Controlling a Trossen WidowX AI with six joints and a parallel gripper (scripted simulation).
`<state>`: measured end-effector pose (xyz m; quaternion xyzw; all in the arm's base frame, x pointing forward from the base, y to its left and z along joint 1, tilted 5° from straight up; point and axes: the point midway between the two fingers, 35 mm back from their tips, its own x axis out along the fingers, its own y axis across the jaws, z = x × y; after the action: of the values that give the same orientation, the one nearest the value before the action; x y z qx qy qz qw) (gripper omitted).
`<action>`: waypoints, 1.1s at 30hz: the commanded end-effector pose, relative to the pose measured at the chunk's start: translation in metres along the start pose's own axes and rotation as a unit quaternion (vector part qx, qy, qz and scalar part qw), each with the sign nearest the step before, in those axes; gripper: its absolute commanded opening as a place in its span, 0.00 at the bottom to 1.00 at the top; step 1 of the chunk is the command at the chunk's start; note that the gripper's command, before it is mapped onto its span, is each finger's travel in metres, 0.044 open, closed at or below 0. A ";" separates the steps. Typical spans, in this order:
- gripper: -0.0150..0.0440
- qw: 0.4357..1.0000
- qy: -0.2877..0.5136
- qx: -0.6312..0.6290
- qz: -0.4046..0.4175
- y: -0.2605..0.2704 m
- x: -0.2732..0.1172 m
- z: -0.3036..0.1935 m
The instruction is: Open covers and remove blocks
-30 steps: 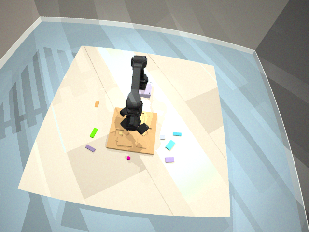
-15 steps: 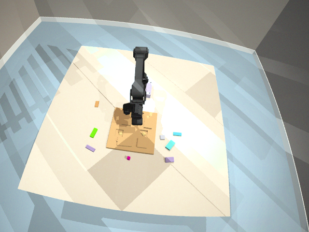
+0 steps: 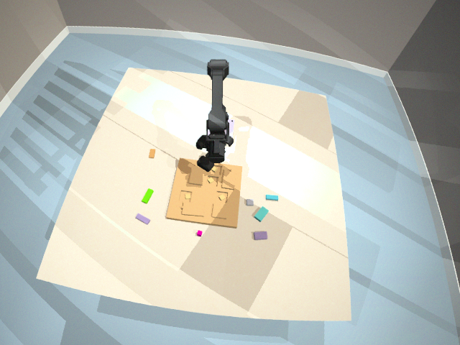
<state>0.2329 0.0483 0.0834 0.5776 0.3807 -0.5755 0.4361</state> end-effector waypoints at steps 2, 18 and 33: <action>0.25 1.000 0.000 0.020 0.005 -0.003 0.000 0.002; 0.25 1.000 0.000 0.020 0.005 -0.004 0.050 -0.001; 0.25 1.000 0.000 0.020 0.005 -0.004 0.059 -0.001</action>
<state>0.2339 0.0479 0.0297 0.5925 0.3667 -0.5758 0.4277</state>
